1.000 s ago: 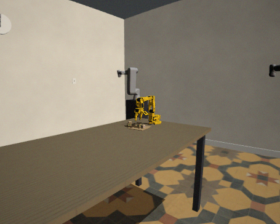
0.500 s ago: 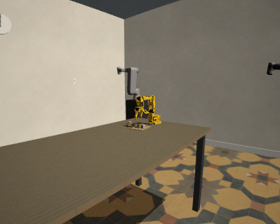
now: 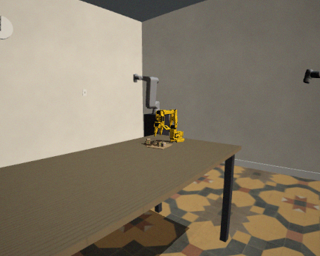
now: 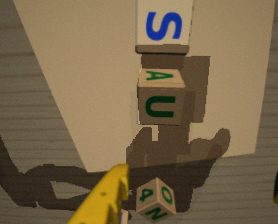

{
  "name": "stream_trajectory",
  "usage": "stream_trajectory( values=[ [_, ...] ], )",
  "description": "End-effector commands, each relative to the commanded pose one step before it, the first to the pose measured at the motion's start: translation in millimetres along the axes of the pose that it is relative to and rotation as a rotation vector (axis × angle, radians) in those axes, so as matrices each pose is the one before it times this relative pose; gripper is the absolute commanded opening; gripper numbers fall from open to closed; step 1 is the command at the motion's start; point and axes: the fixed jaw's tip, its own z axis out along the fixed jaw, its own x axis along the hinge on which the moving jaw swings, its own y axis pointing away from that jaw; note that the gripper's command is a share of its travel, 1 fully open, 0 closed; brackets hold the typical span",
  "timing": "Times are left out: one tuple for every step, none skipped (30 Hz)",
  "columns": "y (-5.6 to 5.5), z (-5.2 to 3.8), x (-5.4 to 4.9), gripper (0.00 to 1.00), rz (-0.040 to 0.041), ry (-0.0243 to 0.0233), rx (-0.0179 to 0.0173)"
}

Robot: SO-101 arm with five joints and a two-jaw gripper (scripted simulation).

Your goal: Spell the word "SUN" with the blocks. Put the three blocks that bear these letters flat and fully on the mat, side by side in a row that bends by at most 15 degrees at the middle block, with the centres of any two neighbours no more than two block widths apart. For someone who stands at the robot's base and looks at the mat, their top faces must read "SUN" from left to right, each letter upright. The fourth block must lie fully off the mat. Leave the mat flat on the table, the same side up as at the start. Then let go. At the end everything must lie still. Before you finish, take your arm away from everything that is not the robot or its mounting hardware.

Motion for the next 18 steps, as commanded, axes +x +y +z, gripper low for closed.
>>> stream_trajectory(
  values=[
    [-6.69, -15.195, 0.47, 0.33, 0.00062, -0.00048, 0.09663],
    [-0.6, -2.177, 0.01, 0.33, 0.0, 0.00013, 0.0144],
    [-0.73, -2.658, 0.01, 0.33, 0.0, 0.00016, 0.01757],
    [-0.85, -3.118, 0.01, 0.33, 0.0, 0.00019, 0.0206],
    [-0.96, -3.542, 0.01, 0.33, 0.0, 0.00021, 0.0234],
    [-1.06, -3.916, 0.01, 0.33, 0.0, 0.00024, 0.02586],
    [-1.14, -4.229, 0.01, 0.33, 0.0, 0.00025, 0.02792],
    [-1.2, -4.471, 0.01, 0.33, 0.0, 0.00027, 0.02952],
    [-1.24, -4.637, 0.01, 0.33, 0.0, 0.00028, 0.0306],
    [-1.26, -4.721, 0.01, 0.32, 0.0, 0.00028, 0.03116],
    [0.0, 0.0, 0.0, 0.32, 0.0, 0.0, 0.0],
    [0.0, 0.0, 0.0, 0.32, 0.0, 0.0, 0.0],
    [-1.26, -4.721, 0.01, 0.32, 0.0, 0.00028, 0.03116],
    [-1.24, -4.637, 0.01, 0.32, 0.0, 0.00028, 0.0306],
    [-1.2, -4.471, 0.01, 0.32, 0.0, 0.00027, 0.02952],
    [-1.14, -4.229, 0.01, 0.32, 0.0, 0.00025, 0.02792],
    [-1.06, -3.916, 0.01, 0.32, 0.0, 0.00024, 0.02586],
    [-0.96, -3.542, 0.01, 0.32, 0.0, 0.00021, 0.0234]
  ],
)
